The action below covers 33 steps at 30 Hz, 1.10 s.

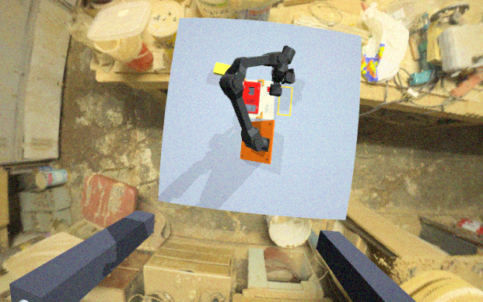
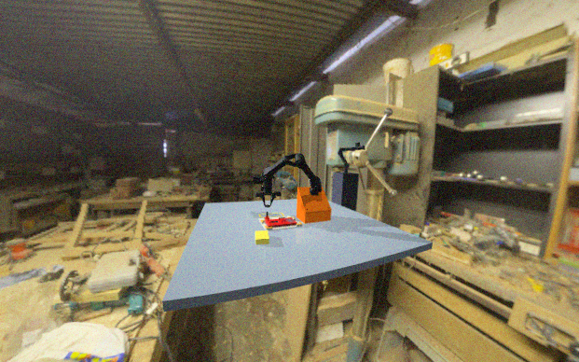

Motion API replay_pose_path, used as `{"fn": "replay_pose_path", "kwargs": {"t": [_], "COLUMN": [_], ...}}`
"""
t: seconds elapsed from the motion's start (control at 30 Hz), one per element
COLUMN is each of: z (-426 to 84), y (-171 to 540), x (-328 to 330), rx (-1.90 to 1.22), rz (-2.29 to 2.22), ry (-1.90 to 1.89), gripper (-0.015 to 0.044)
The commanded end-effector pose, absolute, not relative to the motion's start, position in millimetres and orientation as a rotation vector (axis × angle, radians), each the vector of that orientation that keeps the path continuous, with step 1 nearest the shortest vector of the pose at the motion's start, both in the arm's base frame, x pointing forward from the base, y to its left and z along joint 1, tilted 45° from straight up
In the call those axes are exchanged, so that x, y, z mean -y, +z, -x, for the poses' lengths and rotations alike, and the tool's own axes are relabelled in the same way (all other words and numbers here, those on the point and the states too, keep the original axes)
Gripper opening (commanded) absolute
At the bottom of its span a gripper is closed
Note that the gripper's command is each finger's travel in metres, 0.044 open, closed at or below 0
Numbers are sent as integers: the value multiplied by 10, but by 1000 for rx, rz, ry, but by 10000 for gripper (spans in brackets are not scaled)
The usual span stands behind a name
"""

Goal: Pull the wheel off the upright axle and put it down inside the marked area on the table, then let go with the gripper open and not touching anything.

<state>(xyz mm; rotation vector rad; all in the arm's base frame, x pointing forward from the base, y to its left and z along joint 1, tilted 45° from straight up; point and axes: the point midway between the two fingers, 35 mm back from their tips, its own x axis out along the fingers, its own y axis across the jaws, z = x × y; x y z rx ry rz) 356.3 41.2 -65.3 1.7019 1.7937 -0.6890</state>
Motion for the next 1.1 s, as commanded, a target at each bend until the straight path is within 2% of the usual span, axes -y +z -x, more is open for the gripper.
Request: {"fn": "replay_pose_path", "kwargs": {"t": [0.0,0.53,1.07], "z": [-3493,-3087,-3078], "y": [-784,-1304,-1503], "x": [-305,343,159], "rx": [-1800,-1795,-1795], "rz": [-1694,-1686,-1686], "ry": [-701,-692,-692], "gripper": [0,0,0]}}
